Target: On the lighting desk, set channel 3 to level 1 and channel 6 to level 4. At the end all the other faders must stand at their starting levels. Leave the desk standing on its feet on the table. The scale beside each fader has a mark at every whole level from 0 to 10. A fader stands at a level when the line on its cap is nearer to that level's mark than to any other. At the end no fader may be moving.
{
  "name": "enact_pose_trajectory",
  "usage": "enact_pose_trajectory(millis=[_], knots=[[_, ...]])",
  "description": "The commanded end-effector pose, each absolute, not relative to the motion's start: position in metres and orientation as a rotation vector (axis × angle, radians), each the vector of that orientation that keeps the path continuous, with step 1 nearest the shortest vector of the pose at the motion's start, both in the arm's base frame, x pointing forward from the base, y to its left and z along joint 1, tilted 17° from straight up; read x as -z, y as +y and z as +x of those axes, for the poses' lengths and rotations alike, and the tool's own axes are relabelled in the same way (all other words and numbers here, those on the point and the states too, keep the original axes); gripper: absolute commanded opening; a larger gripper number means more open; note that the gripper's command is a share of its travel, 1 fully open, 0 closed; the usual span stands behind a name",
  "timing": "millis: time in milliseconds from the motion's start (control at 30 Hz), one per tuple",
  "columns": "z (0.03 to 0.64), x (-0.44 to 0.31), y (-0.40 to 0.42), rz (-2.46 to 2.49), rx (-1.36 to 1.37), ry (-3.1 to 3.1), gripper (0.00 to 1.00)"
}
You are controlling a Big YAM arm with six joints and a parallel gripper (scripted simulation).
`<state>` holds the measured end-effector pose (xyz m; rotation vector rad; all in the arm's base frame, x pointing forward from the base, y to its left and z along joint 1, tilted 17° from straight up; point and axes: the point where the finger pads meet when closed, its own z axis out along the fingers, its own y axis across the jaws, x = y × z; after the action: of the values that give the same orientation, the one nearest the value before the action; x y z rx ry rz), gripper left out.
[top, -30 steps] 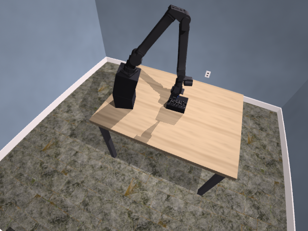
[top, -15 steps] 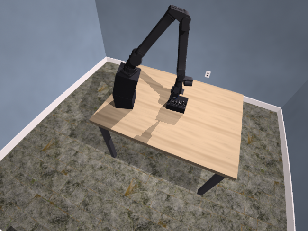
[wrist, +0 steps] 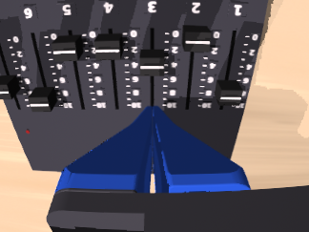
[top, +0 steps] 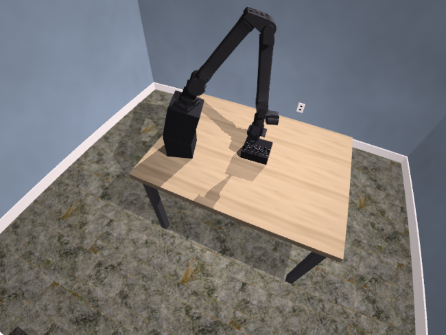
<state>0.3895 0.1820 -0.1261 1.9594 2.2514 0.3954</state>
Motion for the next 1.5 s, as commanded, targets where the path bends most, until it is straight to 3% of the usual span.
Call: enact_pose_trajectory(millis=[0,1467], knots=[[0.39,0.131,0.18,1.965,-0.39,2.246,0.0],[0.396,0.141,0.182,1.963,-0.397,2.243,0.0]])
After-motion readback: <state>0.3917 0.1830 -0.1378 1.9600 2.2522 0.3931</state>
